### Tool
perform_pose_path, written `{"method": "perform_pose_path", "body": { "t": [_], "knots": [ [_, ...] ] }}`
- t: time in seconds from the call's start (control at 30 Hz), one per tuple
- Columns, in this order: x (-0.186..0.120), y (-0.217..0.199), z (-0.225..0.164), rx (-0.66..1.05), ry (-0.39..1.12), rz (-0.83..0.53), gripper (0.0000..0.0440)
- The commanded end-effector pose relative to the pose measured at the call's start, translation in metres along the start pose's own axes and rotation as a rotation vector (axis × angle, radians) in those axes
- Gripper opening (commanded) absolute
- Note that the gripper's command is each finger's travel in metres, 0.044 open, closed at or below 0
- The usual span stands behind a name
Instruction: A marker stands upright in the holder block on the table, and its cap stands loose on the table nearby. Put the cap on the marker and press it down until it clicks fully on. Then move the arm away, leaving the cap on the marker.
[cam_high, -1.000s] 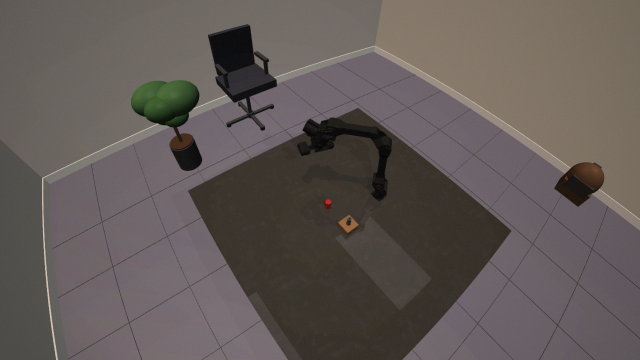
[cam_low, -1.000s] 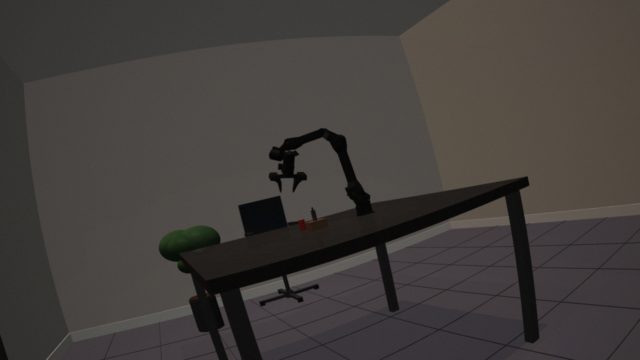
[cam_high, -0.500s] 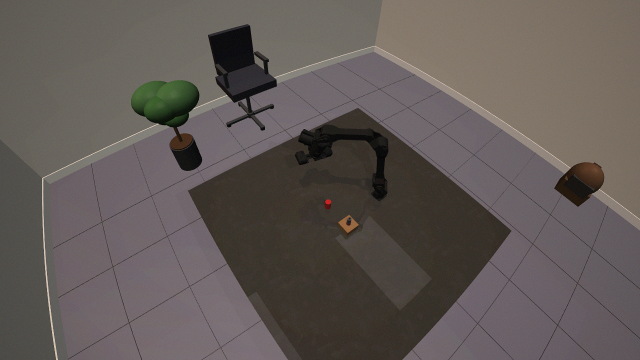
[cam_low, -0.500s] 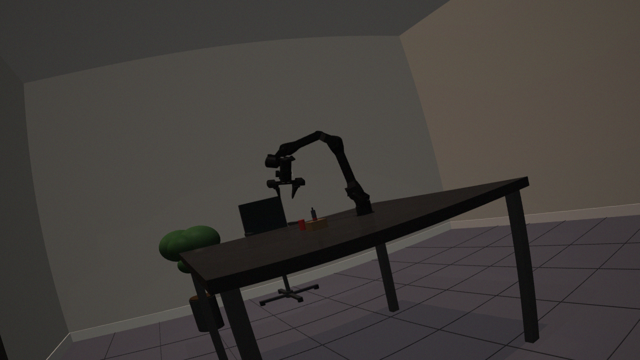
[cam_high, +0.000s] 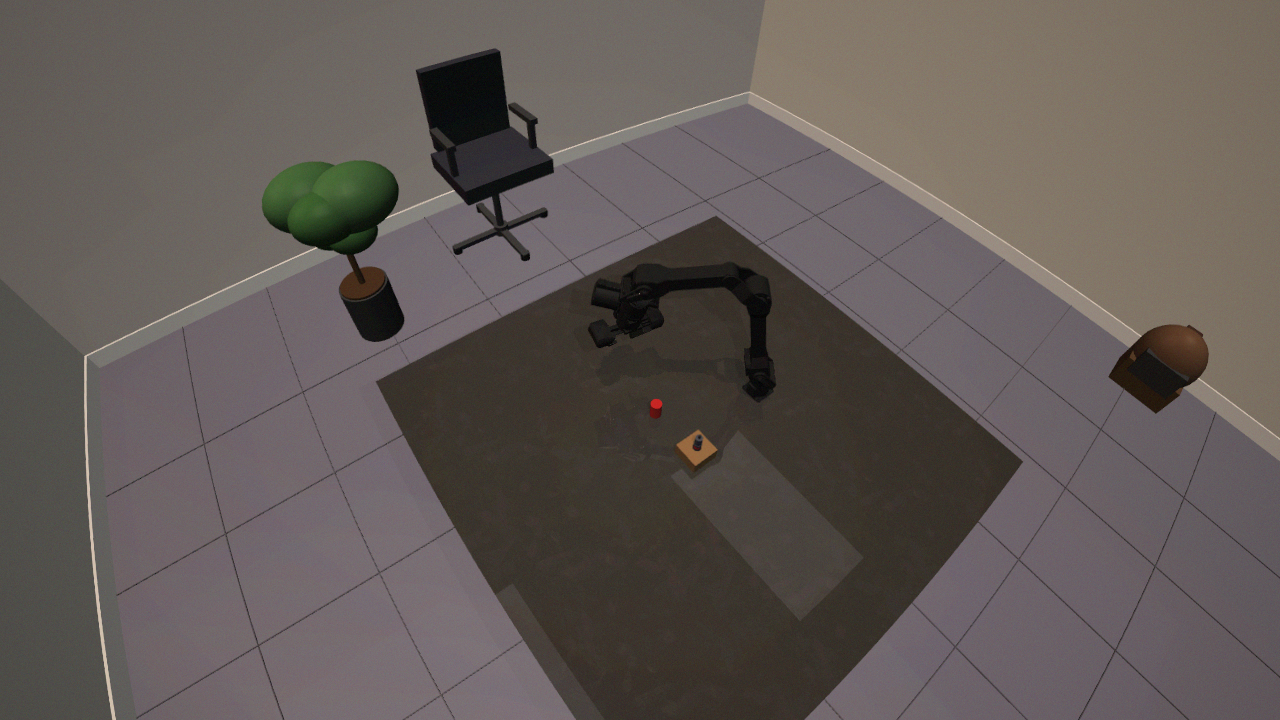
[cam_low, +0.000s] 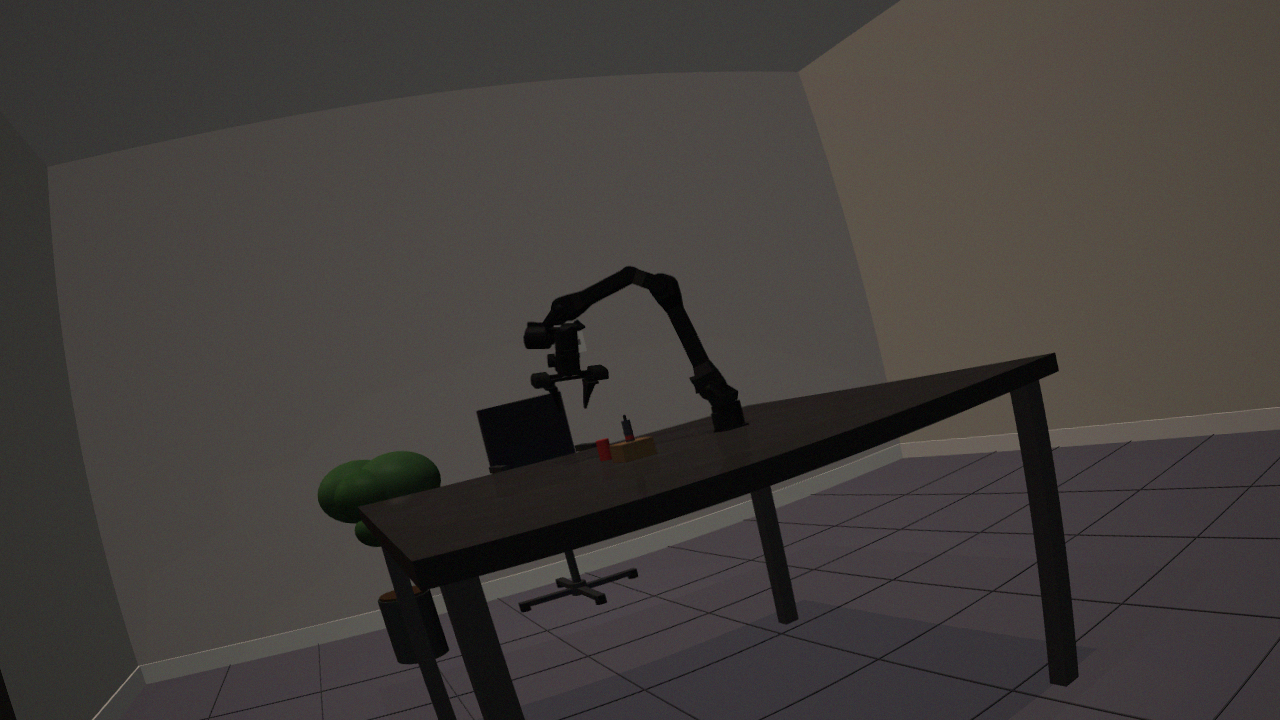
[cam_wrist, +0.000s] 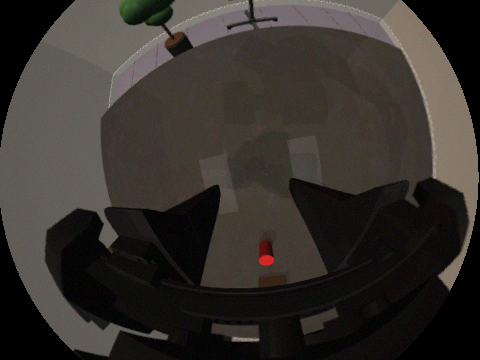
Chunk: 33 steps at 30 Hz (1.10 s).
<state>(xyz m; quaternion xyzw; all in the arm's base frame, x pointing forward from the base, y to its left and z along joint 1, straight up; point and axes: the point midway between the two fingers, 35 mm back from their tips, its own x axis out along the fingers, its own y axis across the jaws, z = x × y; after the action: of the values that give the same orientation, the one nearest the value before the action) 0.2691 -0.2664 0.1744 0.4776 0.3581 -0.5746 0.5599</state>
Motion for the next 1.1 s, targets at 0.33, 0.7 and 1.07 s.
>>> {"method": "perform_pose_path", "body": {
  "t": [0.33,0.7,1.07],
  "knots": [
    [0.016,0.004,-0.038,-0.011,0.093,-0.056,0.0311],
    [0.021,0.006,-0.068,-0.026,0.166,-0.091,0.0309],
    [0.021,0.007,-0.101,-0.05,0.239,-0.122,0.0307]
  ]
}}
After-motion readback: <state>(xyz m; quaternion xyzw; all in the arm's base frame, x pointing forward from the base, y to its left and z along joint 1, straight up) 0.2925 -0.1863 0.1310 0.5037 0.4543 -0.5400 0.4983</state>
